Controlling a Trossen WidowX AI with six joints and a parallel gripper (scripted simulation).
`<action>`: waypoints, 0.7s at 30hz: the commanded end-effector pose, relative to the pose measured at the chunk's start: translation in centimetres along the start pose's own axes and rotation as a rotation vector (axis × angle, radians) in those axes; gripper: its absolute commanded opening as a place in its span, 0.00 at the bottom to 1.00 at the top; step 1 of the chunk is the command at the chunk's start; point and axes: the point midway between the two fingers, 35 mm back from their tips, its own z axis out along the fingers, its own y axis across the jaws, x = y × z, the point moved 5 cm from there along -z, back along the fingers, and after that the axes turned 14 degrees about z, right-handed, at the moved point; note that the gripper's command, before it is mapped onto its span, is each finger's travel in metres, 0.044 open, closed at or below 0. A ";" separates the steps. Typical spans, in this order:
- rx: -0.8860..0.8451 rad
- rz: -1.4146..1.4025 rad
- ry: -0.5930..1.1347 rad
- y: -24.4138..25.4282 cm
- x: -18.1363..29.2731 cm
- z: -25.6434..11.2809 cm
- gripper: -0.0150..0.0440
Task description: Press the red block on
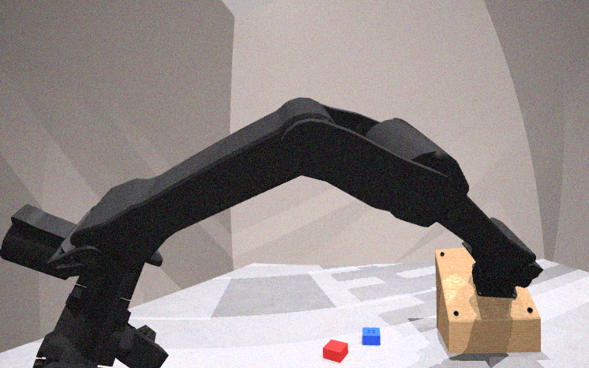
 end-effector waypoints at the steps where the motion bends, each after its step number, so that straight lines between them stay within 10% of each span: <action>1: 0.000 0.000 0.000 0.0 0.0 0.0 0.98; 21: -0.174 -0.819 -0.282 4.1 -15.0 -9.9 1.00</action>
